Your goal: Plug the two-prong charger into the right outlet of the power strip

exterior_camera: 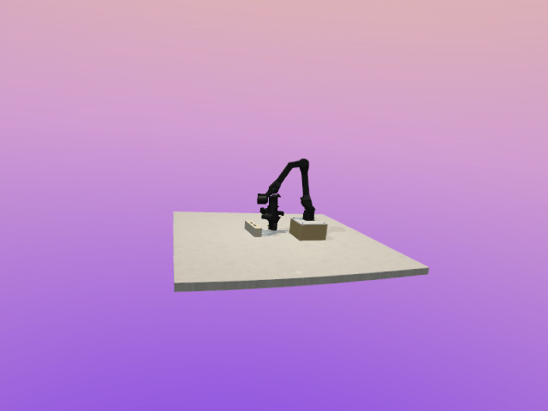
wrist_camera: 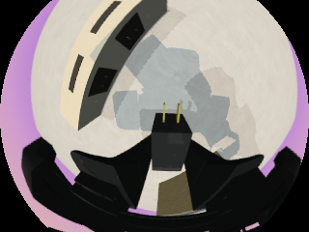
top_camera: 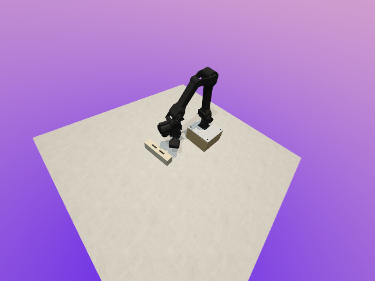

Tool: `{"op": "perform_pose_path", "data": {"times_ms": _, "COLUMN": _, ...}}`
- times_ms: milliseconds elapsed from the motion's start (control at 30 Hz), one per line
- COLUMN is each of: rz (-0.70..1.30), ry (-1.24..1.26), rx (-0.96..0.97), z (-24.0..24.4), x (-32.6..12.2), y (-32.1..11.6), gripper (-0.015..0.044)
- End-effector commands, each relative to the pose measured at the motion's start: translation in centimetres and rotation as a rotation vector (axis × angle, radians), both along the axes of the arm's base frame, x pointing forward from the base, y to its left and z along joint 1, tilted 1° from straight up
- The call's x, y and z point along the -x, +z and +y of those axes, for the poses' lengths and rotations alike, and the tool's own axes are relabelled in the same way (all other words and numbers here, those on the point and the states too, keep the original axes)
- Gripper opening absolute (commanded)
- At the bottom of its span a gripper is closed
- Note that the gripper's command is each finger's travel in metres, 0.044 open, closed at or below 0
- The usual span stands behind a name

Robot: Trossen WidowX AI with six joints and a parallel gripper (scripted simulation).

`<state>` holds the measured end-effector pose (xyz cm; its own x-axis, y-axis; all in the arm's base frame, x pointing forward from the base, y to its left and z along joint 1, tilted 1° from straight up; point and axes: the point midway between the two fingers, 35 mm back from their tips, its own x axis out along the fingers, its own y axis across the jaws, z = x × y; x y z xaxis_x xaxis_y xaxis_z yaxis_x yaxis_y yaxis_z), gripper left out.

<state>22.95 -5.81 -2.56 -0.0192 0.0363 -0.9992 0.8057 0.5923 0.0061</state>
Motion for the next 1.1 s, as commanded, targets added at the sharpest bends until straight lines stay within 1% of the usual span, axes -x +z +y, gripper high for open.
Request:
{"op": "perform_pose_path", "data": {"times_ms": 0, "rz": -0.011, "ry": 0.002, "rx": 0.000, "z": 0.0, "x": -0.1, "y": 1.6, "gripper": 0.0000}}
{"op": "perform_pose_path", "data": {"times_ms": 167, "rz": -0.010, "ry": 0.003, "rx": 0.000, "z": 0.1, "x": 0.2, "y": 2.7, "gripper": 0.0000}}
{"op": "perform_pose_path", "data": {"times_ms": 1067, "rz": -0.013, "ry": 0.297, "rx": 0.016, "z": -2.1, "x": -0.2, "y": 1.5, "gripper": 0.0000}}
